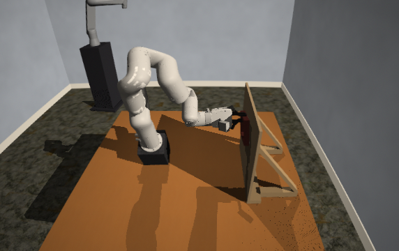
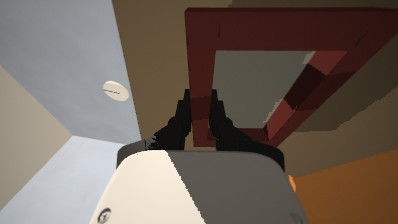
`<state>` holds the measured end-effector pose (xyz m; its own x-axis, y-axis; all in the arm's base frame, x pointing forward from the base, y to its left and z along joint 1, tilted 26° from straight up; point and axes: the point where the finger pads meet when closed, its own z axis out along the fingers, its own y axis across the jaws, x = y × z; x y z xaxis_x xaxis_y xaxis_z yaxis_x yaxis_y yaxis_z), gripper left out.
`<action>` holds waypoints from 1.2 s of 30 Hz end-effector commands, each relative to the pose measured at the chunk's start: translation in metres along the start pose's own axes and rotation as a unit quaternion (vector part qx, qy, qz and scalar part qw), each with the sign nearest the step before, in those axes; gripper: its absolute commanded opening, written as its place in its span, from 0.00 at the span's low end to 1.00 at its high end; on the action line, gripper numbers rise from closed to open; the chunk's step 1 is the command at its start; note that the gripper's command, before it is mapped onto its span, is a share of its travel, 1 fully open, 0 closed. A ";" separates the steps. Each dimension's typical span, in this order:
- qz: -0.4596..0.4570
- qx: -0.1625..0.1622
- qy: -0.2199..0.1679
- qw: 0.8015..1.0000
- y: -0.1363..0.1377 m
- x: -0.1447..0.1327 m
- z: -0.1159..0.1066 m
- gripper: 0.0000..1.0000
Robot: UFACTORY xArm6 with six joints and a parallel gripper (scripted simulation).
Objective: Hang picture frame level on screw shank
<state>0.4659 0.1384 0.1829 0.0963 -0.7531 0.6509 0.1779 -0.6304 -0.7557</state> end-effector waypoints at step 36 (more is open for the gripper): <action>0.093 0.002 0.006 0.996 -0.002 0.011 0.001 0.00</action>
<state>0.4668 0.1314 0.1896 0.1154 -0.8496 0.5146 0.1600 -0.4954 -0.8538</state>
